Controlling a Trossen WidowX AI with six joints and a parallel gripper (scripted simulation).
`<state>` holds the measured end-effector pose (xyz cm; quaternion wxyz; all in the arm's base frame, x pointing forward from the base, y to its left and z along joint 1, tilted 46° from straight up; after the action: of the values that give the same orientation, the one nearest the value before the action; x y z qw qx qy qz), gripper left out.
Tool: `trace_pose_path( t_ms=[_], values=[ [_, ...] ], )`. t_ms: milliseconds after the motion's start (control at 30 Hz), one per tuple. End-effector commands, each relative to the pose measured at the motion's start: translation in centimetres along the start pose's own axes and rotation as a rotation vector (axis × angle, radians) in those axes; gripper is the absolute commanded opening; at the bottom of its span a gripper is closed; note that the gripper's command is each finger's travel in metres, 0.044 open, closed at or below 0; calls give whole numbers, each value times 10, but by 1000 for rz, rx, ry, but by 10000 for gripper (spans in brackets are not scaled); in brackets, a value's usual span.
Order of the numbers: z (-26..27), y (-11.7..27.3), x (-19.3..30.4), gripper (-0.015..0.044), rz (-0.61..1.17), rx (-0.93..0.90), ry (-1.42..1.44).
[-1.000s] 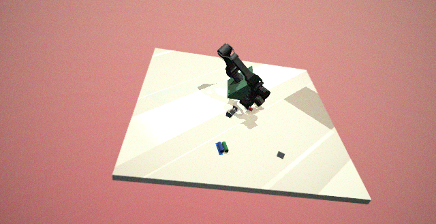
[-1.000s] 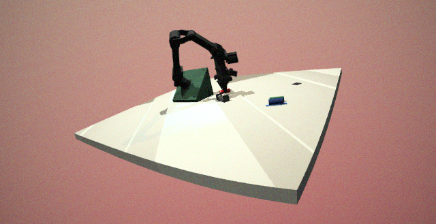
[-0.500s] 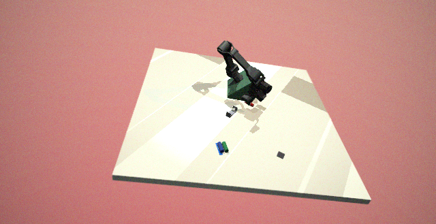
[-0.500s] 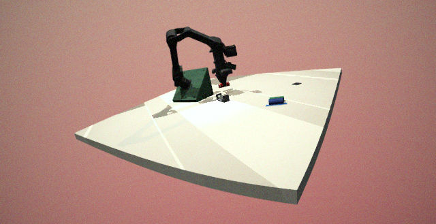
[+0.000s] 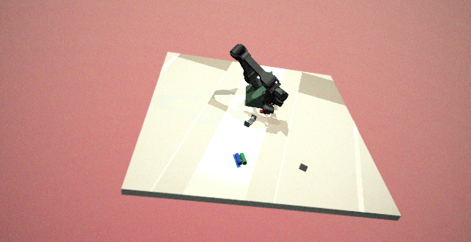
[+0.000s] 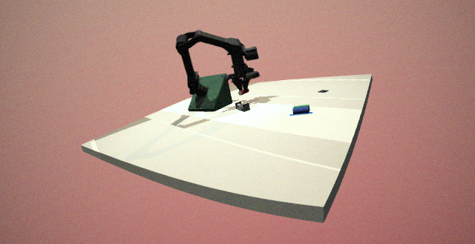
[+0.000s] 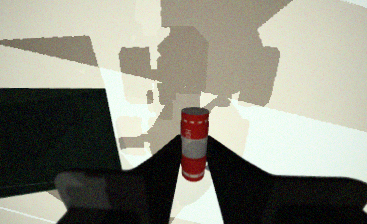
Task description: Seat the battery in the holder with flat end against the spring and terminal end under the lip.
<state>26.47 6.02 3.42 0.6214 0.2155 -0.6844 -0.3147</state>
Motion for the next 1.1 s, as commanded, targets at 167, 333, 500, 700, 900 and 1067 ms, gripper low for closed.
trace_pose_path(
  t_ms=[167, 333, 500, 700, 900, 1067],
  values=[
    [-19, 11, 26, 74, 0, 16, 379],
    [-26, 14, 41, 74, 7, 13, 591],
    [-33, 17, 56, 74, 14, 7, 803],
    [-39, 20, 74, 74, 25, -7, 1051],
    [-40, 20, 75, 74, 30, -16, 1080],
    [-39, 14, 73, 74, 58, 7, 1081]
  ],
)
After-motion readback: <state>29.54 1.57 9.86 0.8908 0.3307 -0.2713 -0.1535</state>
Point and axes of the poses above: the point midway between the two fingers, 35 mm back from their tips, its own y axis back along the fingers, its own z axis across the jaws, x = y × z, the point moved 8 cm from there along y, back along the fingers, and after that the axes turned 2 degrees about -y, right-handed, at the moved point
